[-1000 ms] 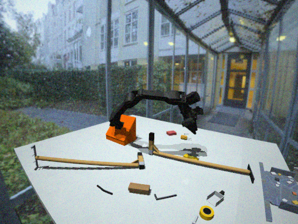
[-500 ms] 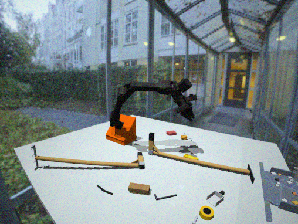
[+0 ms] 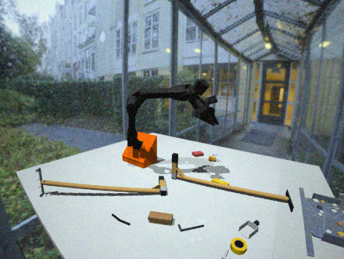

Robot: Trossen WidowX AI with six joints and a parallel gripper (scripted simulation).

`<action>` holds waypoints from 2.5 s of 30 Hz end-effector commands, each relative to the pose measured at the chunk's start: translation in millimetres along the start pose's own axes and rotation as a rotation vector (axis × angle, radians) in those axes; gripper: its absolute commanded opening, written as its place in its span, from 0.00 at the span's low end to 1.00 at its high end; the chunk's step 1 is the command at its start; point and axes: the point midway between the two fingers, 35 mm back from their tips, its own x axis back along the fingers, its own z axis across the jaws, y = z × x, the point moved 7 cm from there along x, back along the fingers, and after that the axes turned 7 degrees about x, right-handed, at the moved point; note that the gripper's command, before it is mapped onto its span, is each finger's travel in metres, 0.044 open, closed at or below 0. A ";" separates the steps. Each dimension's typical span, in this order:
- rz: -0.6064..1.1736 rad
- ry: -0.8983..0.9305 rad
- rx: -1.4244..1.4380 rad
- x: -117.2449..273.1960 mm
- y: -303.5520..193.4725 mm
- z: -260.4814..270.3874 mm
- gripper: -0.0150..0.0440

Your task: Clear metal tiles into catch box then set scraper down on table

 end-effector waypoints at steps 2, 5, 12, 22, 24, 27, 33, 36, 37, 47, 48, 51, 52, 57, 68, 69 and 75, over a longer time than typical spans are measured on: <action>-0.037 -0.015 0.007 21.2 -1.7 -0.9 1.00; -0.061 -0.023 0.006 34.5 -3.3 -1.8 1.00; -0.117 -0.041 0.003 64.5 -9.1 -3.9 1.00; -0.194 -0.064 -0.006 104.4 -22.2 -6.8 1.00; -0.210 -0.069 -0.009 111.9 -25.4 -7.3 1.00; -0.232 -0.074 -0.013 122.8 -30.7 -8.2 1.00; -0.277 -0.085 -0.022 143.3 -42.3 -9.8 1.00; -0.299 -0.090 -0.027 152.9 -48.8 -10.6 1.00; -0.306 -0.091 -0.029 156.0 -51.0 -10.8 1.00; -0.377 -0.103 -0.049 184.2 -75.1 -13.2 1.00; -0.384 -0.104 -0.052 186.7 -77.6 -13.4 1.00; -0.405 -0.107 -0.059 193.9 -85.5 -14.0 1.00; -0.411 -0.108 -0.061 196.2 -88.2 -14.2 1.00; -0.445 -0.111 -0.074 206.8 -102.0 -15.0 1.00; -0.515 -0.113 -0.105 225.1 -133.8 -16.1 1.00; -0.521 -0.113 -0.108 226.5 -136.8 -16.1 1.00; -0.557 -0.111 -0.127 233.2 -154.7 -16.1 1.00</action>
